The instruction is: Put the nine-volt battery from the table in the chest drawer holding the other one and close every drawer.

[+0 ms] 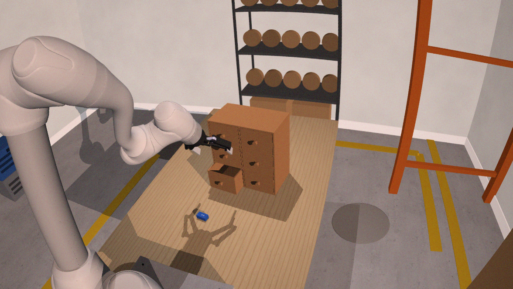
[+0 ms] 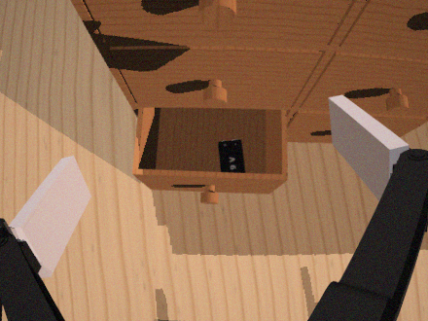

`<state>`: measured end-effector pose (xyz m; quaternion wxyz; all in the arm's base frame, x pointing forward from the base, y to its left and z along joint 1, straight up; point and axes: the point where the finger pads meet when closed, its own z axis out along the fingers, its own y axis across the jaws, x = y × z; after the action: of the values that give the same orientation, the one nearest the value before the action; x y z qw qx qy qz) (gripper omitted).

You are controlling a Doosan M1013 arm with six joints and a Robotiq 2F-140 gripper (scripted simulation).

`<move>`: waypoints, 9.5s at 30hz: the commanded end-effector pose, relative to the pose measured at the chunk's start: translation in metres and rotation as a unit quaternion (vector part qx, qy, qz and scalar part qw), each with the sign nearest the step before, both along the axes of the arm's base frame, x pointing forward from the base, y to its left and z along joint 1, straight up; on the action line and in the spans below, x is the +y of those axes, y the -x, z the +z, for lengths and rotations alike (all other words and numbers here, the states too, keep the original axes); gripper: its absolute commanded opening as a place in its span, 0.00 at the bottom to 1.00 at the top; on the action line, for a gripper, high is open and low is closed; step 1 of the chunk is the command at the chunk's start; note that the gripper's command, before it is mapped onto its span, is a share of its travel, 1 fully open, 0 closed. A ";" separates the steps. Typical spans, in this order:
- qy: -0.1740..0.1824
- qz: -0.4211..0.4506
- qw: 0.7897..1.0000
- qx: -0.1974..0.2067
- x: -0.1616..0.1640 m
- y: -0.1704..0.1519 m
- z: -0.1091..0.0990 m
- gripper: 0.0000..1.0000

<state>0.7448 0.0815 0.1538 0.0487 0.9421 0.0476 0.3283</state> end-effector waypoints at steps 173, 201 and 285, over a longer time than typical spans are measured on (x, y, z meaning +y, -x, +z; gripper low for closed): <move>0.172 0.572 0.750 0.284 0.022 0.174 -0.174 0.26; 0.172 0.572 0.750 0.284 0.023 0.175 -0.174 0.26; 0.172 0.572 0.750 0.284 0.025 0.175 -0.178 0.26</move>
<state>0.5714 0.1035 -0.0201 0.0001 0.7642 0.6449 -0.0032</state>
